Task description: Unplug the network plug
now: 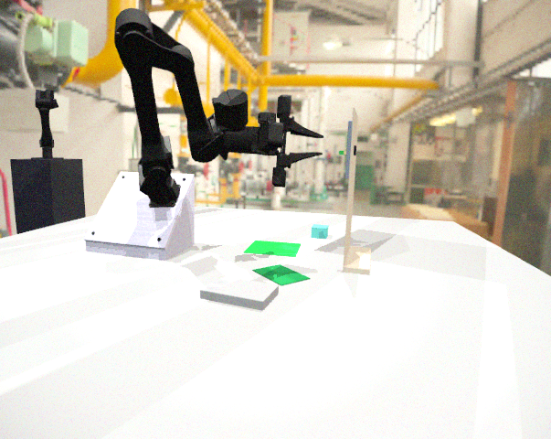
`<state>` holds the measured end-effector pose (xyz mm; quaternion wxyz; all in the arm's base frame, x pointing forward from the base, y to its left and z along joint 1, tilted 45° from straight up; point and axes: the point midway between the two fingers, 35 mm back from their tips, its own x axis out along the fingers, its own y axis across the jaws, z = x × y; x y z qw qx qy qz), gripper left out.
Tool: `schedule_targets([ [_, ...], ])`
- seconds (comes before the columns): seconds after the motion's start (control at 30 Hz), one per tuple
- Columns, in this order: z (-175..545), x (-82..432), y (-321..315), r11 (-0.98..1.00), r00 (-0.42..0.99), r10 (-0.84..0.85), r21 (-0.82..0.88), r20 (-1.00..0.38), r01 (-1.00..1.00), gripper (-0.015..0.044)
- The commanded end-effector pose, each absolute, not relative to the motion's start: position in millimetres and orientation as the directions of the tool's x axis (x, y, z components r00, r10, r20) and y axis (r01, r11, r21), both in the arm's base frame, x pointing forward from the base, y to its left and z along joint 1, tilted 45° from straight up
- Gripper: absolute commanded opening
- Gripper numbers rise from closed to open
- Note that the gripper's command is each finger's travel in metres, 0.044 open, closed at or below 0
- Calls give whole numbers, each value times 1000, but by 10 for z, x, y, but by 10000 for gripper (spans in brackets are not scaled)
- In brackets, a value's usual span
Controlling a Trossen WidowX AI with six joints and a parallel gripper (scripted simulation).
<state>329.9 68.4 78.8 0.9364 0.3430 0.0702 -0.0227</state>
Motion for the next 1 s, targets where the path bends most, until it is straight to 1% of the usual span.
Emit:
schedule_targets([
  [0.0,637,3183,686,739,985,1,663,-173,116,156],
  [0.17,634,3190,686,737,985,2,666,-173,115,156],
  [0.97,654,3571,635,711,990,25,699,-140,81,156],
])
